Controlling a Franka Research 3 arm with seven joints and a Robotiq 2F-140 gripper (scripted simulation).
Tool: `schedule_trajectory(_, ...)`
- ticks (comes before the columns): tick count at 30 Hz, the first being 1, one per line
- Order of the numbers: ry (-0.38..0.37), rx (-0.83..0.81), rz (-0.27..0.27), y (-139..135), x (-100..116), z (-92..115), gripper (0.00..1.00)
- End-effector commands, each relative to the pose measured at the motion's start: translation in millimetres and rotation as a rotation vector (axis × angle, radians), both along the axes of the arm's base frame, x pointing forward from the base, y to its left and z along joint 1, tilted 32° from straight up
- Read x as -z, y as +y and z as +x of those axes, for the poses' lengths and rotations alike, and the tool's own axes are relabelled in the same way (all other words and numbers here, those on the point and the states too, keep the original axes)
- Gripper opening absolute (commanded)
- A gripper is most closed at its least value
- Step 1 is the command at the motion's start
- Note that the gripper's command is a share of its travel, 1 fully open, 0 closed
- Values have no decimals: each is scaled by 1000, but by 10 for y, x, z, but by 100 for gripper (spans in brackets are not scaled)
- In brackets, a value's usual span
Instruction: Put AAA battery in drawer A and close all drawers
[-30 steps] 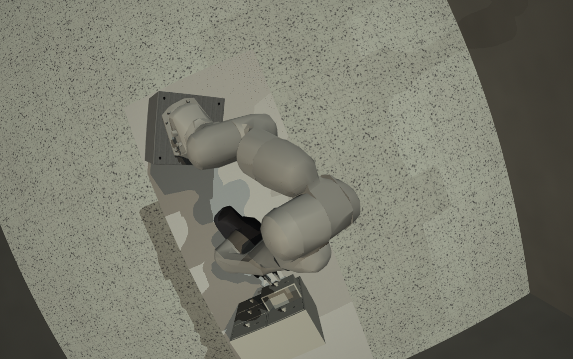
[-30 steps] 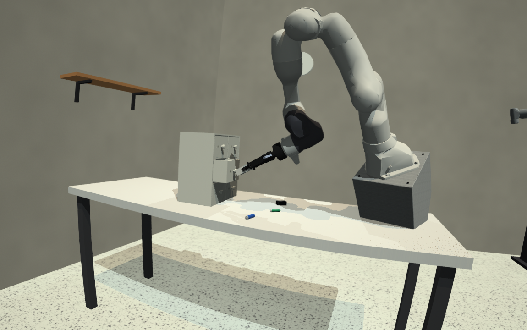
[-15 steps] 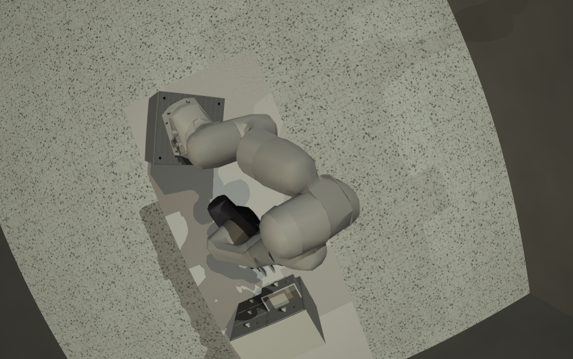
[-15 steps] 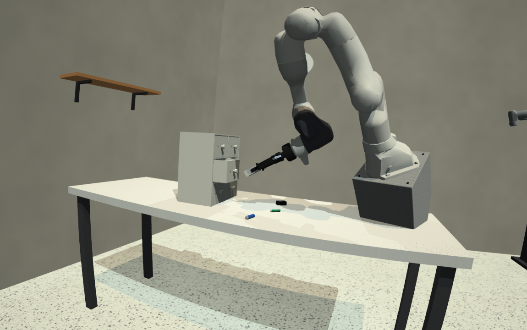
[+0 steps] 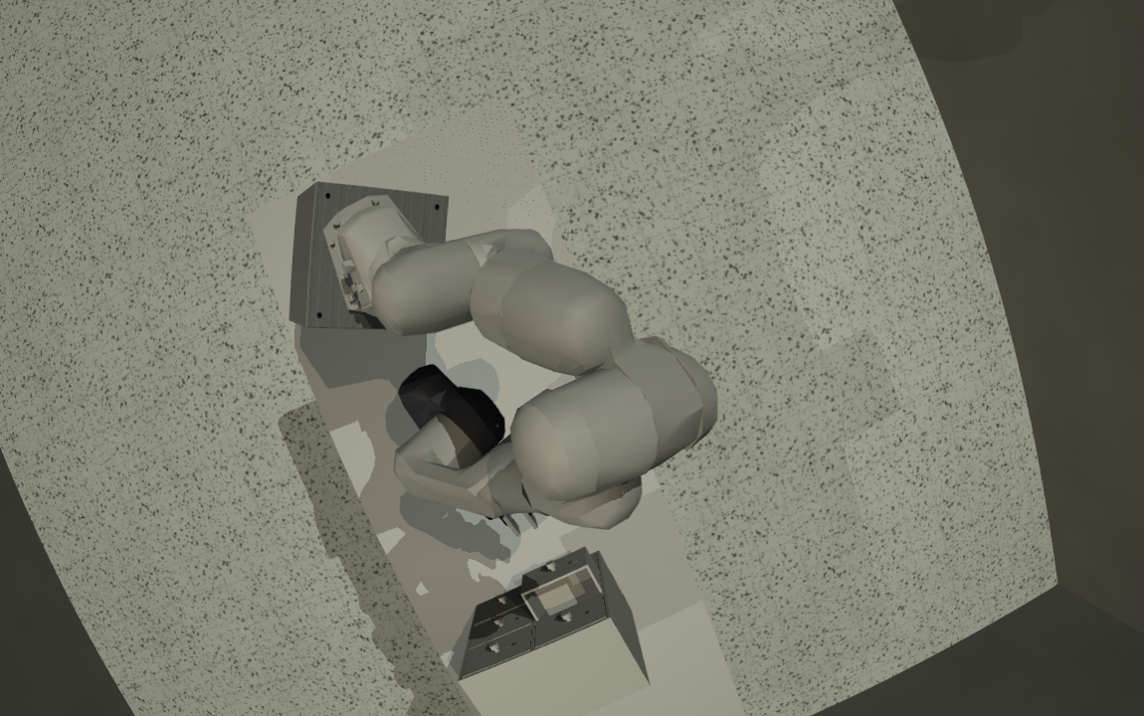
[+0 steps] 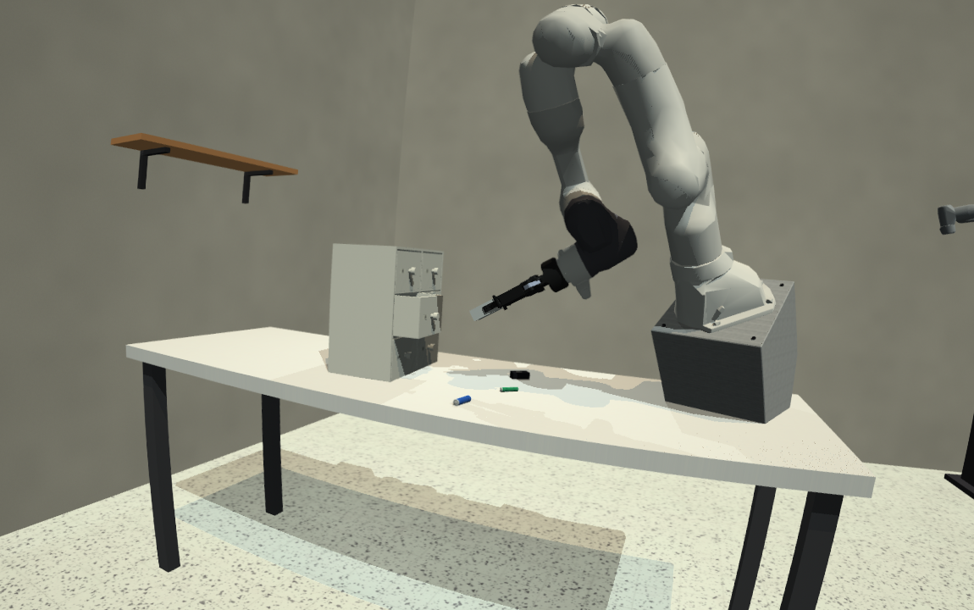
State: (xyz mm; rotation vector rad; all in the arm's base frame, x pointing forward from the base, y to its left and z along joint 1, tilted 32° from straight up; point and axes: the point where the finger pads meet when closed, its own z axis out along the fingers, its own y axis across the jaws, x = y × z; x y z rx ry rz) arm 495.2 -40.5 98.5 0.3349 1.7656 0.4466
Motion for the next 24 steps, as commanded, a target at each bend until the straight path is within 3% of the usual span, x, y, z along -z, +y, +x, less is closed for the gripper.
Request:
schedule_trajectory(1, -17, -7, -12, -1, -53, -29, 20)
schedule_trajectory(15, 12, -23, -12, -9, -71, -67, 20)
schedule_trajectory(24, 127, -83, -14, -49, -142, -226, 20)
